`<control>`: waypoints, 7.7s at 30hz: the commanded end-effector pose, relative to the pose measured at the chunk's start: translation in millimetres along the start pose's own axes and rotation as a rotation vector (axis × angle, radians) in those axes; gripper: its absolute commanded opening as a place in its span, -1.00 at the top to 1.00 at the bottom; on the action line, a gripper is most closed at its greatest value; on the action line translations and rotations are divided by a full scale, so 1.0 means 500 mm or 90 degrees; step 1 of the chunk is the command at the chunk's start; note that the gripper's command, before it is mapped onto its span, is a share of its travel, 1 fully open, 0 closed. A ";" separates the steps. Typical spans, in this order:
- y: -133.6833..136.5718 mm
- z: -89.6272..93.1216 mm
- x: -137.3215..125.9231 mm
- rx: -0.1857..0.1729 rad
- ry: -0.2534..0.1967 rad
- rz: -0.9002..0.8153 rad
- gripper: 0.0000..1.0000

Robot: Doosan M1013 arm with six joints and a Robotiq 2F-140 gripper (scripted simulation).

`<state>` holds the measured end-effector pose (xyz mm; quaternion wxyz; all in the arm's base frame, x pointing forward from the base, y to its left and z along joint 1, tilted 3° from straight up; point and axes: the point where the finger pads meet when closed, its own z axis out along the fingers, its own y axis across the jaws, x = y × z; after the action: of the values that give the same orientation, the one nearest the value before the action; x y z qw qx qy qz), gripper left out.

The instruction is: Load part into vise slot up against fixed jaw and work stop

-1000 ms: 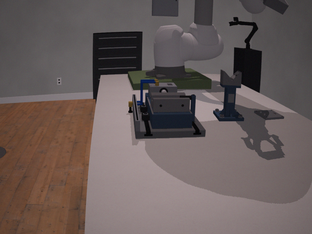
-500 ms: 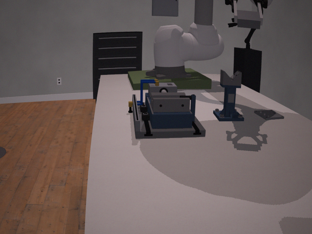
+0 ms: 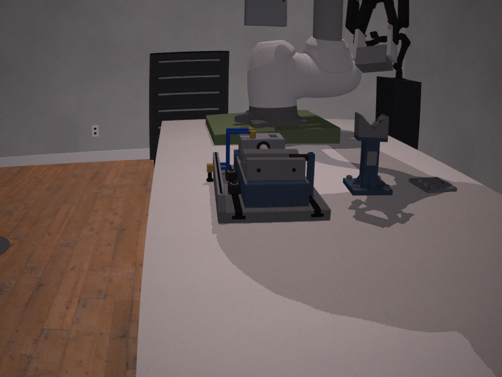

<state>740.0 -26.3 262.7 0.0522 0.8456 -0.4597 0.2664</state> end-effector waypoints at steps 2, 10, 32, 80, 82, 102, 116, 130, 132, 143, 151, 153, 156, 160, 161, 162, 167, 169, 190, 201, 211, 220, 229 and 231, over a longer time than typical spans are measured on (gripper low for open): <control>0.043 0.000 -0.044 -0.039 -0.050 0.101 1.00; 0.082 -0.009 -0.099 -0.085 -0.102 0.206 1.00; 0.144 -0.055 -0.226 -0.199 -0.213 0.417 1.00; 0.156 -0.075 -0.263 -0.236 -0.245 0.474 1.00; 0.156 -0.075 -0.263 -0.236 -0.245 0.474 1.00; 0.156 -0.075 -0.263 -0.236 -0.245 0.474 1.00; 0.157 -0.075 -0.263 -0.232 -0.255 0.476 1.00; 0.159 -0.074 -0.261 -0.219 -0.289 0.484 1.00; 0.159 -0.074 -0.261 -0.216 -0.297 0.485 1.00; 0.162 -0.073 -0.259 -0.199 -0.340 0.494 1.00; 0.165 -0.071 -0.256 -0.180 -0.387 0.504 1.00; 0.166 -0.071 -0.256 -0.175 -0.400 0.506 1.00; 0.167 -0.070 -0.255 -0.170 -0.413 0.509 1.00; 0.168 -0.070 -0.254 -0.161 -0.433 0.512 1.00; 0.168 -0.069 -0.254 -0.159 -0.440 0.514 1.00; 0.169 -0.069 -0.254 -0.156 -0.447 0.515 1.00; 0.171 -0.068 -0.252 -0.141 -0.481 0.521 1.00; 0.172 -0.067 -0.252 -0.135 -0.495 0.523 1.00; 0.179 -0.061 -0.248 -0.084 -0.615 0.542 1.00; 0.182 -0.058 -0.247 -0.061 -0.666 0.550 1.00; 0.184 -0.056 -0.247 -0.048 -0.694 0.553 1.00; 0.185 -0.055 -0.246 -0.040 -0.710 0.555 1.00; 0.185 -0.055 -0.246 -0.039 -0.714 0.556 1.00; 0.185 -0.055 -0.246 -0.039 -0.714 0.556 1.00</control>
<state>601.1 22.1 210.1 -0.2798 0.5921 -0.7214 -0.2251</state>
